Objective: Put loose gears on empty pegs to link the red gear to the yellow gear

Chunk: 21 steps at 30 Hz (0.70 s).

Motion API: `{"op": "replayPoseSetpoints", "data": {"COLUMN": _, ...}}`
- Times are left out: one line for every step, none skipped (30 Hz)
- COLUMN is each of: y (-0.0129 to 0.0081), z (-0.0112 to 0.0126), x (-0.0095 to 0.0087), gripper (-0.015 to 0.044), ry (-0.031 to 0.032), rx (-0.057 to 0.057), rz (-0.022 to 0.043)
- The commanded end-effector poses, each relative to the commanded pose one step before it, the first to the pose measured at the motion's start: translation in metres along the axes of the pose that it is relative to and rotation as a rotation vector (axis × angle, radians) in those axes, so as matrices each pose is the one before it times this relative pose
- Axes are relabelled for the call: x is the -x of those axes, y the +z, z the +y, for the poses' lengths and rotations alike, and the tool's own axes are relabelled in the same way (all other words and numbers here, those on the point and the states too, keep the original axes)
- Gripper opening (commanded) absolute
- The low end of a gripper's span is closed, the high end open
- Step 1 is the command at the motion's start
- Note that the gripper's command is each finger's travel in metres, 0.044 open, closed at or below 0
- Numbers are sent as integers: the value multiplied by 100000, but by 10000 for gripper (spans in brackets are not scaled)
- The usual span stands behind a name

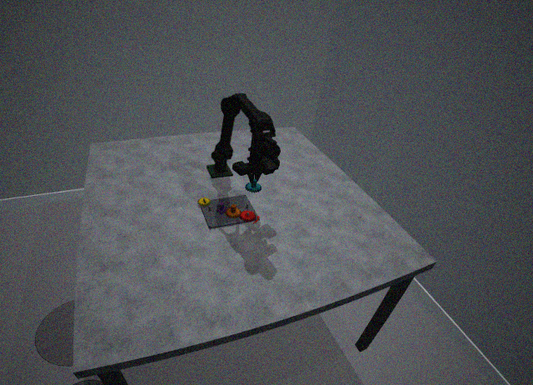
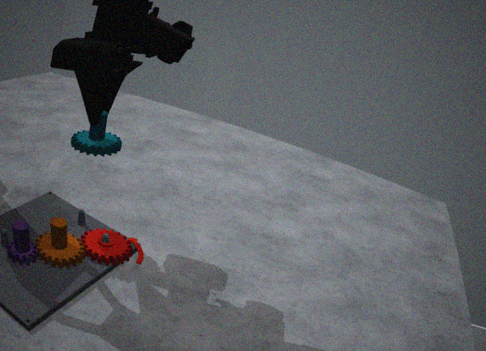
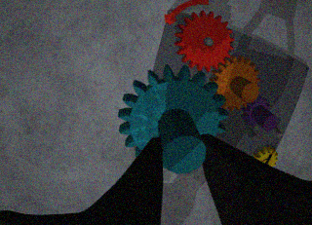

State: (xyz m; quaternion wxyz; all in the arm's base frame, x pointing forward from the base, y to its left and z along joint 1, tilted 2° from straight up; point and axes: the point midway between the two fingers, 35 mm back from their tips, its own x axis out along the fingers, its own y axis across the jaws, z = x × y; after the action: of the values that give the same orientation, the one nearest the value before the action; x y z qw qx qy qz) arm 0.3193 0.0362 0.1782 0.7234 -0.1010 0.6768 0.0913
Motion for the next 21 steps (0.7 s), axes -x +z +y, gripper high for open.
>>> {"op": "replayPoseSetpoints", "data": {"y": -191, "z": -990, "x": -277, "gripper": 0, "ry": -857, "rx": -307, "rz": 340}}
{"op": "replayPoseSetpoints", "data": {"y": -36, "z": -222, "x": -72, "gripper": 0, "ry": 7, "rx": 59, "rz": 25}}
{"op": "replayPoseSetpoints", "data": {"y": -39, "z": -228, "x": -74, "gripper": 0, "ry": 8, "rx": 61, "rz": 25}}
{"op": "replayPoseSetpoints", "data": {"y": -41, "z": -228, "x": -73, "gripper": 0, "ry": 8, "rx": 61, "rz": 25}}
{"op": "replayPoseSetpoints", "data": {"y": -43, "z": -227, "x": -73, "gripper": 0, "ry": 8, "rx": 61, "rz": 24}}
{"op": "replayPoseSetpoints", "data": {"y": -45, "z": -227, "x": -73, "gripper": 0, "ry": 9, "rx": 61, "rz": 24}}
{"op": "replayPoseSetpoints", "data": {"y": -47, "z": -227, "x": -73, "gripper": 0, "ry": 9, "rx": 61, "rz": 23}}
{"op": "replayPoseSetpoints", "data": {"y": -49, "z": -227, "x": -73, "gripper": 0, "ry": 9, "rx": 61, "rz": 23}}
{"op": "replayPoseSetpoints", "data": {"y": -51, "z": -226, "x": -73, "gripper": 0, "ry": 9, "rx": 61, "rz": 22}}
{"op": "replayPoseSetpoints", "data": {"y": -53, "z": -226, "x": -73, "gripper": 0, "ry": 9, "rx": 61, "rz": 22}}
{"op": "replayPoseSetpoints", "data": {"y": -55, "z": -226, "x": -73, "gripper": 0, "ry": 10, "rx": 61, "rz": 22}}
{"op": "replayPoseSetpoints", "data": {"y": -57, "z": -225, "x": -73, "gripper": 0, "ry": 10, "rx": 61, "rz": 21}}
{"op": "replayPoseSetpoints", "data": {"y": -59, "z": -225, "x": -72, "gripper": 0, "ry": 10, "rx": 61, "rz": 21}}
{"op": "replayPoseSetpoints", "data": {"y": -61, "z": -224, "x": -72, "gripper": 0, "ry": 10, "rx": 61, "rz": 20}}
{"op": "replayPoseSetpoints", "data": {"y": -63, "z": -224, "x": -72, "gripper": 0, "ry": 10, "rx": 61, "rz": 20}}
{"op": "replayPoseSetpoints", "data": {"y": -65, "z": -223, "x": -72, "gripper": 0, "ry": 10, "rx": 61, "rz": 19}}
{"op": "replayPoseSetpoints", "data": {"y": -67, "z": -223, "x": -72, "gripper": 0, "ry": 10, "rx": 61, "rz": 19}}
{"op": "replayPoseSetpoints", "data": {"y": -69, "z": -222, "x": -72, "gripper": 0, "ry": 11, "rx": 61, "rz": 18}}
{"op": "replayPoseSetpoints", "data": {"y": -71, "z": -222, "x": -72, "gripper": 0, "ry": 11, "rx": 60, "rz": 18}}
{"op": "replayPoseSetpoints", "data": {"y": -73, "z": -221, "x": -72, "gripper": 0, "ry": 11, "rx": 60, "rz": 18}}
{"op": "replayPoseSetpoints", "data": {"y": -75, "z": -221, "x": -72, "gripper": 0, "ry": 11, "rx": 60, "rz": 17}}
